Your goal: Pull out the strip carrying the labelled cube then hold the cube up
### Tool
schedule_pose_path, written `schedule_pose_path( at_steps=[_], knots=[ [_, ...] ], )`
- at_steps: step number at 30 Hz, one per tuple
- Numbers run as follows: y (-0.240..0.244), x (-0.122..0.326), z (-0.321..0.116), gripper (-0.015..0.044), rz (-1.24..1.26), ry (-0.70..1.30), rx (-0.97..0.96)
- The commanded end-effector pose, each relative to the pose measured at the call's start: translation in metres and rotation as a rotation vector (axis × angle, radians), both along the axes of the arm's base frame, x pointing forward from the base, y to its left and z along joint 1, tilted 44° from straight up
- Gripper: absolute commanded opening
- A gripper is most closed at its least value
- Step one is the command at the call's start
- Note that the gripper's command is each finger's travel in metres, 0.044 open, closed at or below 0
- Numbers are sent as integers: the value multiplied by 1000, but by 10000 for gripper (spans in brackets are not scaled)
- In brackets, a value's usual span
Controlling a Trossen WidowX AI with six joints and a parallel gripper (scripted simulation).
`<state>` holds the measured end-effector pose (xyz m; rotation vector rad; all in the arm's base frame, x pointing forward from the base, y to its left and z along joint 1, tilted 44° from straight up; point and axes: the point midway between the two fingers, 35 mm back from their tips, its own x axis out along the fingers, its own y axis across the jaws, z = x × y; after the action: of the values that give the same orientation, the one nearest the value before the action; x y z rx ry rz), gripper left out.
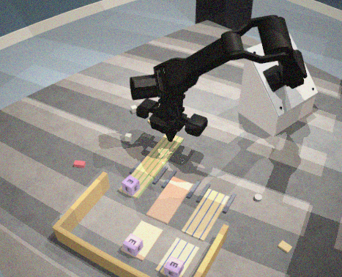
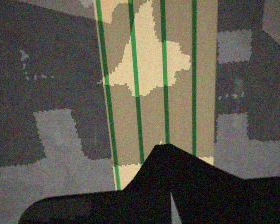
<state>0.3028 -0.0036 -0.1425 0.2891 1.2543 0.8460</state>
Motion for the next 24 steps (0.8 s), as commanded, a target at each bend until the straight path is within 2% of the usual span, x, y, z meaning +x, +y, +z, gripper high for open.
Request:
schedule_pose_path(
  at_steps=[1, 24],
  knots=[
    [2, -15, -5, 0, 15, 24, -7],
    [-4, -36, -12, 0, 15, 25, -8]
  ],
)
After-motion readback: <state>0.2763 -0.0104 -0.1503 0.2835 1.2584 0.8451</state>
